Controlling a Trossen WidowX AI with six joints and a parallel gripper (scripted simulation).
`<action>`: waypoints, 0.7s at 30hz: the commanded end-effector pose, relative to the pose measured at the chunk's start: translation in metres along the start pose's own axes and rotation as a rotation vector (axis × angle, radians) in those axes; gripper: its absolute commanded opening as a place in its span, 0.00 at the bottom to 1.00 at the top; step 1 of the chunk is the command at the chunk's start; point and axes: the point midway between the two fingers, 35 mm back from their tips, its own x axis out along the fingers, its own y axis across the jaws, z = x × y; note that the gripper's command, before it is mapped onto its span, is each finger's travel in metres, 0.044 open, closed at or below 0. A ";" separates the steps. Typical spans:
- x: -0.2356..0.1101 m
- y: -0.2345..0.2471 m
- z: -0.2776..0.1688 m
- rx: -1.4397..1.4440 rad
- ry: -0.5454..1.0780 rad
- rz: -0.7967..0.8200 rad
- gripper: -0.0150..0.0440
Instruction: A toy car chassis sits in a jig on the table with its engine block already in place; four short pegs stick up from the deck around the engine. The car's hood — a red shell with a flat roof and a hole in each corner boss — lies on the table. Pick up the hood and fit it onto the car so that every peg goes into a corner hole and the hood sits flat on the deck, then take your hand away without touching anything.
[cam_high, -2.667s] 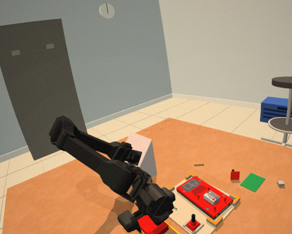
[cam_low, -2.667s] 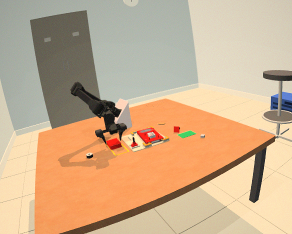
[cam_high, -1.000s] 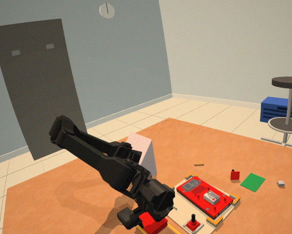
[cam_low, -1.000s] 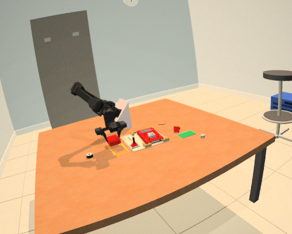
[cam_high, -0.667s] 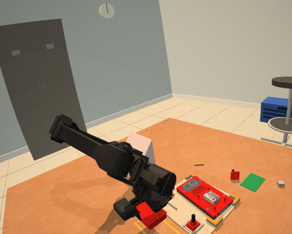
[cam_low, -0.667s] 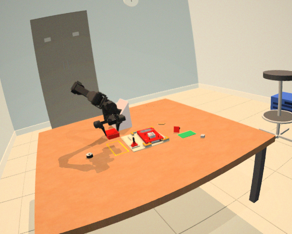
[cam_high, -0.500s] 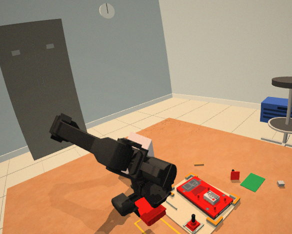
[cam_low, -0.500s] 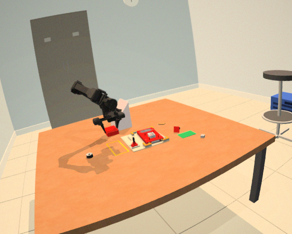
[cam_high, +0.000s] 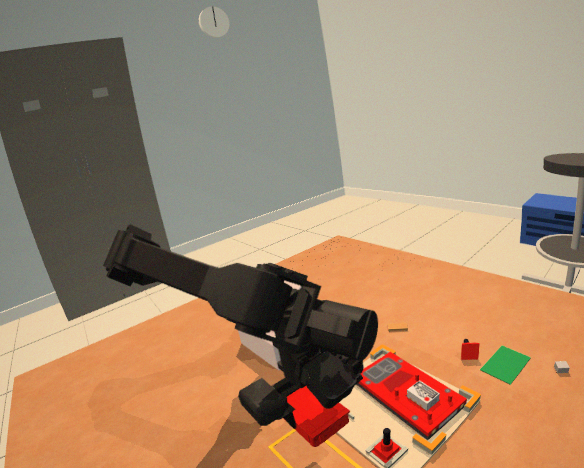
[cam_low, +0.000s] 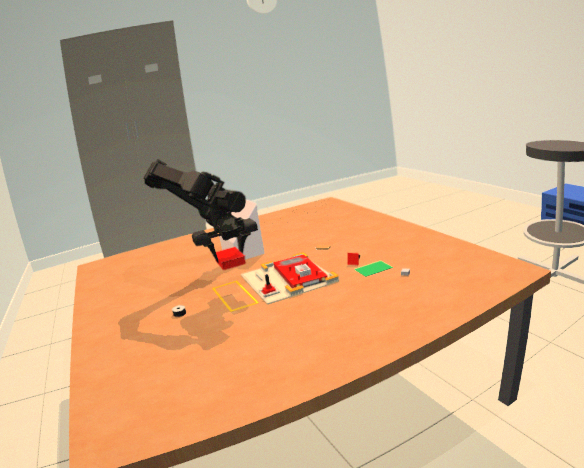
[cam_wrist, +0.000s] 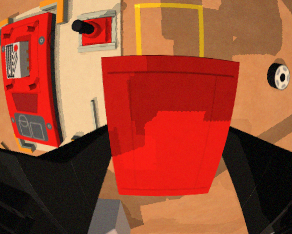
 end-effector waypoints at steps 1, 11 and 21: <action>-0.002 0.012 0.010 0.011 -0.003 0.008 0.25; -0.006 0.052 0.033 0.033 -0.003 0.016 0.25; -0.007 0.096 0.051 0.055 -0.003 0.018 0.25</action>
